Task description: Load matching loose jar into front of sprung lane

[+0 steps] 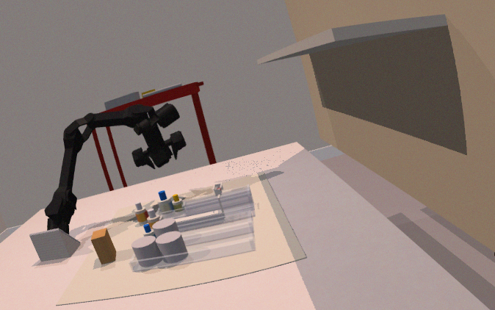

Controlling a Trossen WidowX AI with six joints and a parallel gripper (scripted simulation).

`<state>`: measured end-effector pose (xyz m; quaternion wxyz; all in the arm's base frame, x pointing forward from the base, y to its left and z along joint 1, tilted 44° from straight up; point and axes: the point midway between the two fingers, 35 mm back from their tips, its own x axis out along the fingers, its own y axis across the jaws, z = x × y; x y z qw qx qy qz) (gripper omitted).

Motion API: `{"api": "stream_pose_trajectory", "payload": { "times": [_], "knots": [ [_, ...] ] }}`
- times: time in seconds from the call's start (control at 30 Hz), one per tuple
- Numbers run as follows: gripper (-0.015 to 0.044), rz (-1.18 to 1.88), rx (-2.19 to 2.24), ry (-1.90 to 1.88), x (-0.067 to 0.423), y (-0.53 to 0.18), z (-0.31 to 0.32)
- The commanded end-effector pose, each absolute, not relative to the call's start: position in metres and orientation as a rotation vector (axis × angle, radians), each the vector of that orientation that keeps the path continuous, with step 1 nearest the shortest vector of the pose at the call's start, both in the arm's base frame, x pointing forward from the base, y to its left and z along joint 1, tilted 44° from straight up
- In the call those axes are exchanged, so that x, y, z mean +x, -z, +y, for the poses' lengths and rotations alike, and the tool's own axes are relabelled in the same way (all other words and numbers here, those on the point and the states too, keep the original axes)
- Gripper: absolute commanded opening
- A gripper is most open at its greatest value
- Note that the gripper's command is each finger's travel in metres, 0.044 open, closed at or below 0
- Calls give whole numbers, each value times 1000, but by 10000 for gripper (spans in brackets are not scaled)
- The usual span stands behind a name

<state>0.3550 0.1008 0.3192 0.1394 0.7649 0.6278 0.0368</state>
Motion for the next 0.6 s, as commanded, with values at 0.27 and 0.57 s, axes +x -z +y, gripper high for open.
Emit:
{"api": "stream_pose_trajectory", "payload": {
  "times": [0.27, 0.57],
  "knots": [
    [440, 1430, 1842, -175, 355, -257, 43],
    [440, 1302, 1339, -218, 325, -201, -9]
  ]
}}
